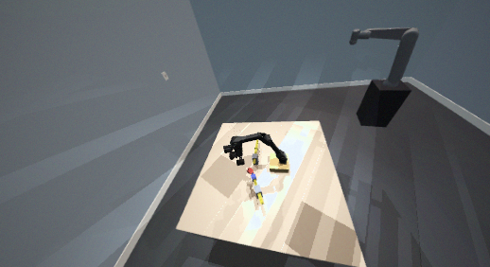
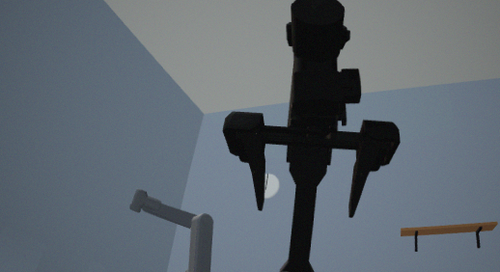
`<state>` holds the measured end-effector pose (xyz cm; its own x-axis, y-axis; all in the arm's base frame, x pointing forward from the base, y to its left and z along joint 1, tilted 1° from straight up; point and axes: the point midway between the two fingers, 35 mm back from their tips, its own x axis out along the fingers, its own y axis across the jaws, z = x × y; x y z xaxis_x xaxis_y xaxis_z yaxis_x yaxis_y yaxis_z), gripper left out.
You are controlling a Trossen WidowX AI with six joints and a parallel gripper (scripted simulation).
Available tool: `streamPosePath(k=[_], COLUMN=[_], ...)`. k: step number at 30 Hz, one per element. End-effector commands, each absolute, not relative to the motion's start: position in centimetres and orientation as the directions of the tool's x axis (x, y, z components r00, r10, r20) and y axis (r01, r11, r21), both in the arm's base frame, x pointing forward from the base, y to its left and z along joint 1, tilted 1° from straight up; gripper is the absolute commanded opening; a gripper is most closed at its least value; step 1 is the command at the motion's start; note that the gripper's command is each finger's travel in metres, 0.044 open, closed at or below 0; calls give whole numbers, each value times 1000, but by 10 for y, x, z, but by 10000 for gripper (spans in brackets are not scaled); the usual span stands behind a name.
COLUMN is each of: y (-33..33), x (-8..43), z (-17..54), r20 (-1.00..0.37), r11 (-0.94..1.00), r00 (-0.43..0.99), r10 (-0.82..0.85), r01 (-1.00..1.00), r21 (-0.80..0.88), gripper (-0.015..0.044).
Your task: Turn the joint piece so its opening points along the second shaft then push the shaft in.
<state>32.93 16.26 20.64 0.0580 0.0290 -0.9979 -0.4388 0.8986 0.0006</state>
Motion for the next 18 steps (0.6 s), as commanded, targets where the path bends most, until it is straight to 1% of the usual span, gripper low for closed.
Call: streamPosePath(k=[1, 10, 18], y=[163, 163, 163], x=[329, 330, 330], z=[205, 203, 201], r20=[-998, -998, -998], r11=[835, 659, 462], r00=[56, 56, 56], r10=[29, 29, 29], r01=[-550, -752, -886], r21=[-7, -23, -37], gripper=[440, 440, 440])
